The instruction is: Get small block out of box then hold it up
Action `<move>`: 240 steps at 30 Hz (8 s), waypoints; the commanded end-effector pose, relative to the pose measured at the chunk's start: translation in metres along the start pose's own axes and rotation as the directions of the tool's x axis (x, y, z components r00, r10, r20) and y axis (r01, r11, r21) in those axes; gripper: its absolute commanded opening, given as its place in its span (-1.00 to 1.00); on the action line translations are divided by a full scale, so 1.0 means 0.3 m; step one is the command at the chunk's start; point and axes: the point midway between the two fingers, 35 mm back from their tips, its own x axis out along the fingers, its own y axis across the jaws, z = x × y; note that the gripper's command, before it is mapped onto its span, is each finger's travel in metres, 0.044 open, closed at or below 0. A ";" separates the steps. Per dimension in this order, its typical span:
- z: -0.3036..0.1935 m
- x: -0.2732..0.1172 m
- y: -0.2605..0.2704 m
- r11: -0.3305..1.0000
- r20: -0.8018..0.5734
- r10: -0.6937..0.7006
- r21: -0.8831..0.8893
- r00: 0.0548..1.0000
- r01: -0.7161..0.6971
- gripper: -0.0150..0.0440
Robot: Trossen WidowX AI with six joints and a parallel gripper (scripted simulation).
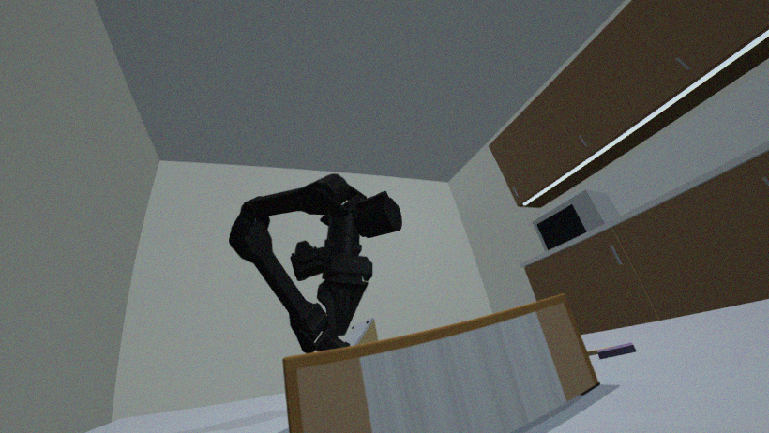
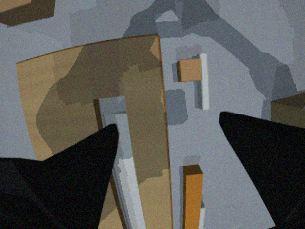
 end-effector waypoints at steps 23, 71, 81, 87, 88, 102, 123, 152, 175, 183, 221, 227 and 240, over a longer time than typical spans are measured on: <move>0.071 -0.030 -0.061 -0.162 -0.103 0.167 -0.984 0.981 -0.076 0.47; 0.156 -0.022 -0.135 -0.693 -0.162 0.349 0.618 0.923 0.370 0.47; 0.168 -0.018 -0.149 -0.344 -0.166 0.382 0.888 0.909 0.307 0.47; 0.173 -0.016 -0.156 -0.097 -0.168 0.398 0.970 0.902 0.223 0.47; 0.174 -0.016 -0.157 -0.057 -0.168 0.400 0.977 0.901 0.207 0.47; 0.174 -0.016 -0.157 -0.024 -0.168 0.402 0.981 0.900 0.194 0.47; 0.158 0.078 -0.153 -0.927 -0.167 0.375 -0.039 0.912 0.374 0.47; 0.136 0.182 -0.159 0.042 -0.179 0.355 -0.977 0.918 -0.207 0.47; 0.121 0.255 -0.170 0.901 -0.192 0.335 -0.222 0.922 -0.373 0.47; 0.113 0.278 -0.175 0.936 -0.201 0.331 0.193 0.922 -0.294 0.47; 0.123 0.293 -0.150 -0.026 -0.163 0.404 0.982 0.900 0.190 0.47; 0.123 0.293 -0.150 -0.026 -0.163 0.404 0.982 0.900 0.190 0.47; 0.112 0.327 -0.147 -0.026 -0.166 0.402 0.981 0.901 0.192 0.47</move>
